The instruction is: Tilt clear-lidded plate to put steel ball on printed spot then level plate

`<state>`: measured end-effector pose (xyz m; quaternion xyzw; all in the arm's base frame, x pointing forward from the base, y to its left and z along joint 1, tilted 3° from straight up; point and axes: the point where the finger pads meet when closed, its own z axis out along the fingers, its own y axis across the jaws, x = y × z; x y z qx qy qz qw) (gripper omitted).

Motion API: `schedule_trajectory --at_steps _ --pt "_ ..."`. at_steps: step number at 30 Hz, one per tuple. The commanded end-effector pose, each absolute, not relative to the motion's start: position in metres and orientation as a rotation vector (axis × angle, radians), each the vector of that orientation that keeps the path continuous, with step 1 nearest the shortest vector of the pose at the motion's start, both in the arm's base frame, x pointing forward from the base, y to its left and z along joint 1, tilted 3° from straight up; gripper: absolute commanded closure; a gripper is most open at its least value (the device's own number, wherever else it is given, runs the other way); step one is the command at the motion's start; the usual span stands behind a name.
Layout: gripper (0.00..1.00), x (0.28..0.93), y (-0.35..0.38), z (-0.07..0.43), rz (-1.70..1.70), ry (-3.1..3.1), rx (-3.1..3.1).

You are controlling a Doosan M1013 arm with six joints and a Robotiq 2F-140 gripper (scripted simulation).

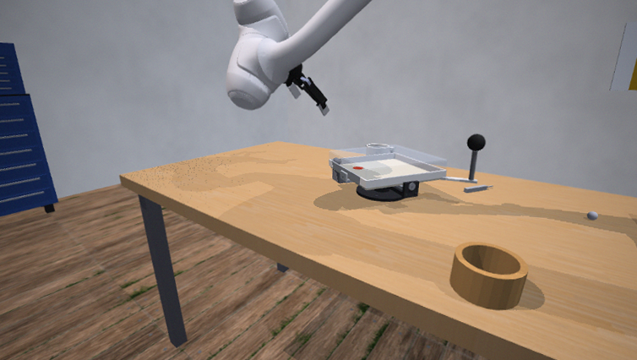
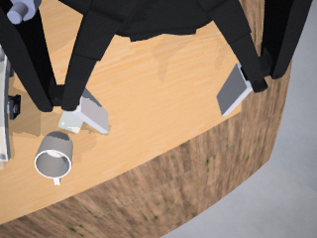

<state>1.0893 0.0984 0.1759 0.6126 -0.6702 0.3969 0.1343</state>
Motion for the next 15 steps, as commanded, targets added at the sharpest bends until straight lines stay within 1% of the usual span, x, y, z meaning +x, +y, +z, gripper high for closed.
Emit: schedule_trajectory --at_steps 1,2,5,6,7,10,12,13,14,15 --pt "0.00 1.024 0.072 0.179 0.919 -1.895 1.954" --pt "0.00 1.021 0.071 0.180 0.919 -1.895 1.954" --pt "0.00 0.968 0.060 0.180 0.734 -1.862 2.070" --pt "0.00 0.954 0.055 0.181 0.734 -1.862 2.070" --pt "0.00 0.938 0.055 0.180 0.645 -1.848 2.127" --pt "0.00 0.892 0.048 0.181 0.560 -1.834 2.183" --pt "0.00 0.892 0.048 0.181 0.560 -1.834 2.183" --pt "0.00 0.847 0.043 0.181 0.479 -1.823 2.237" --pt "0.00 0.834 0.045 0.180 0.404 -1.813 2.288" --pt "0.00 0.821 0.043 0.180 0.404 -1.813 2.288"
